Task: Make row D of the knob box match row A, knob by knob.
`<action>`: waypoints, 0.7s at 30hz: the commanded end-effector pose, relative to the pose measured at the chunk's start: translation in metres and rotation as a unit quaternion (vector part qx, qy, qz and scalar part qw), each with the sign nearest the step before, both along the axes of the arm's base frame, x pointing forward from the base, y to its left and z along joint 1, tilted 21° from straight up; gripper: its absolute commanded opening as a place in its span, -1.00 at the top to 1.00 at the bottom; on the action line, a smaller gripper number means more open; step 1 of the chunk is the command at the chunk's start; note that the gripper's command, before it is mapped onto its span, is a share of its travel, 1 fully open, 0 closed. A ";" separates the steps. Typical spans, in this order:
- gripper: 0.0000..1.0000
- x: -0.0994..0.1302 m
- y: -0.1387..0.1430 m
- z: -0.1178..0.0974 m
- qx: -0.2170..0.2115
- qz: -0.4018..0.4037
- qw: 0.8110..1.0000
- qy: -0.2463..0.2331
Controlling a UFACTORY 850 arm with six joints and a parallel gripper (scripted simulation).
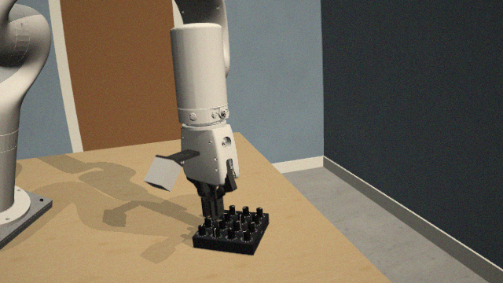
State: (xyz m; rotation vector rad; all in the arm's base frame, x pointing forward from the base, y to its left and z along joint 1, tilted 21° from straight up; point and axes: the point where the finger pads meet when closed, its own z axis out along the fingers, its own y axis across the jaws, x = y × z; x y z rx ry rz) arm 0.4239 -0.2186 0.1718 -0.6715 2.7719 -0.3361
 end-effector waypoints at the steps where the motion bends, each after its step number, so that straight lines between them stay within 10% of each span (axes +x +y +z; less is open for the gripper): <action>1: 0.84 0.000 0.000 0.001 -0.003 0.022 1.000 0.000; 21: 0.84 0.000 0.000 0.001 -0.006 0.031 1.000 0.002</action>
